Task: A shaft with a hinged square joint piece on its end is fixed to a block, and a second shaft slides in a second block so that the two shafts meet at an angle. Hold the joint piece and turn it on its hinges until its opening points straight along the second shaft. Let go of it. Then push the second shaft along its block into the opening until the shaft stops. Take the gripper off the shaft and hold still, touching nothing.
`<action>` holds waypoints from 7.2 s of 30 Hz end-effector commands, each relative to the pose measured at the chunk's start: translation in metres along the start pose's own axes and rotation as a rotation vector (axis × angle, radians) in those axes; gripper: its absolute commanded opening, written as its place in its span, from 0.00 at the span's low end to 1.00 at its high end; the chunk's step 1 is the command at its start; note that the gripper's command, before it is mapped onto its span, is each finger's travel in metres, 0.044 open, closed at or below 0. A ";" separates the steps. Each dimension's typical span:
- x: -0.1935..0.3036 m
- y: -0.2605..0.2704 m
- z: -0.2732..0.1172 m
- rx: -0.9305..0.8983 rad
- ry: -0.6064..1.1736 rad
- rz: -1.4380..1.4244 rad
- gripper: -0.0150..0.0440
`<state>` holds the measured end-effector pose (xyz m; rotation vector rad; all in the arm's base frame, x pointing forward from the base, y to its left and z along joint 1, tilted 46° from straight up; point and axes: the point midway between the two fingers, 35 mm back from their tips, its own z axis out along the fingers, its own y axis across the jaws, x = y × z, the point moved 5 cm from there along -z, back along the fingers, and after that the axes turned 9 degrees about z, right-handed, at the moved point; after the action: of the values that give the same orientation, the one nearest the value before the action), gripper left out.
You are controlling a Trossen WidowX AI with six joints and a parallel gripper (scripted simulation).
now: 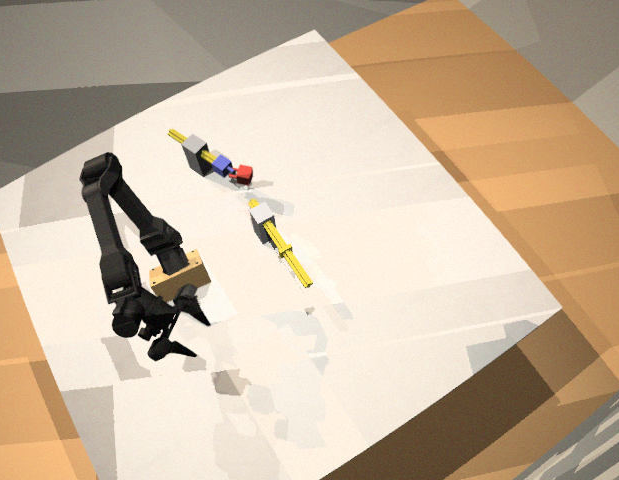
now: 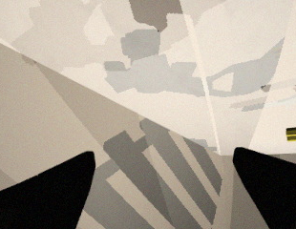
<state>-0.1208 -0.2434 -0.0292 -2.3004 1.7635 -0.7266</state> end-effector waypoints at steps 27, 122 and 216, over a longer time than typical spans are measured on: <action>0.033 -0.018 -0.006 -0.348 -0.133 0.784 1.00; 0.128 -0.312 0.024 0.510 -0.253 -1.927 1.00; 0.035 -0.518 -0.023 1.388 0.176 -2.792 1.00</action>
<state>0.3230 -0.1197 0.2103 -1.4273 -2.3421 -1.1256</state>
